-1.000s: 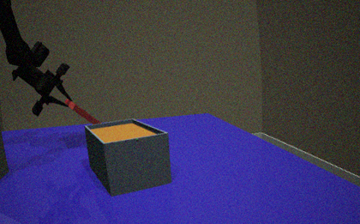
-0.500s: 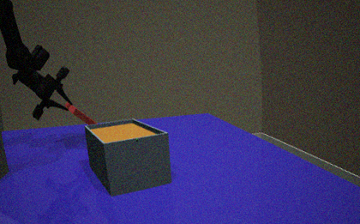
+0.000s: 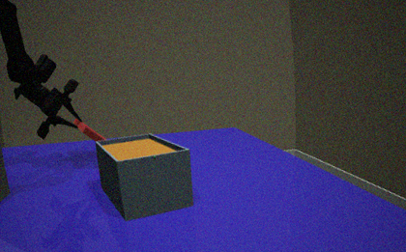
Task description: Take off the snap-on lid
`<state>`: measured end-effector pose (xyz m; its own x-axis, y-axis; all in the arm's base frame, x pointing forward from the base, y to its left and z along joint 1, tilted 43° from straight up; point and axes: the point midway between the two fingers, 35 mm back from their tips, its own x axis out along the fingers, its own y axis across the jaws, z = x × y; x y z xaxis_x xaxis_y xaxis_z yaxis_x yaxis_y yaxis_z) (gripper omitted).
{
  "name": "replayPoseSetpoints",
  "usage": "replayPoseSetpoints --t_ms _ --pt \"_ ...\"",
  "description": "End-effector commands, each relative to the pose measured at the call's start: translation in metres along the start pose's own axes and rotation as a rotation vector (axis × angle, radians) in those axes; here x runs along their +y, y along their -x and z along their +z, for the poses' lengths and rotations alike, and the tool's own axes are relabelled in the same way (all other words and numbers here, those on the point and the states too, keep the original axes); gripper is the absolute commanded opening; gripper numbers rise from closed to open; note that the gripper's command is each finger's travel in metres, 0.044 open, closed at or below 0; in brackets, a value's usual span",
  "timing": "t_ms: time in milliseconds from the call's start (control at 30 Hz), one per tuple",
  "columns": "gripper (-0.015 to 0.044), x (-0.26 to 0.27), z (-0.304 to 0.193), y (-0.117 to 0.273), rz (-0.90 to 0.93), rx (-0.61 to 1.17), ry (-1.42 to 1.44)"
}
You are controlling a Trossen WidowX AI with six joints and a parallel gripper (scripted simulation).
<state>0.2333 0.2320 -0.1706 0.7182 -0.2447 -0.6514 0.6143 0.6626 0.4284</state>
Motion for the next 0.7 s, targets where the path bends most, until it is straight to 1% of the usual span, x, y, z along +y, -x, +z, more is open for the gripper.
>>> replayPoseSetpoints --t_ms 0,667 --pt "0.0000 -0.001 0.000 -0.002 0.004 -0.001 0.005" --pt "0.0000 -0.014 0.000 -0.012 0.004 -0.001 0.005"
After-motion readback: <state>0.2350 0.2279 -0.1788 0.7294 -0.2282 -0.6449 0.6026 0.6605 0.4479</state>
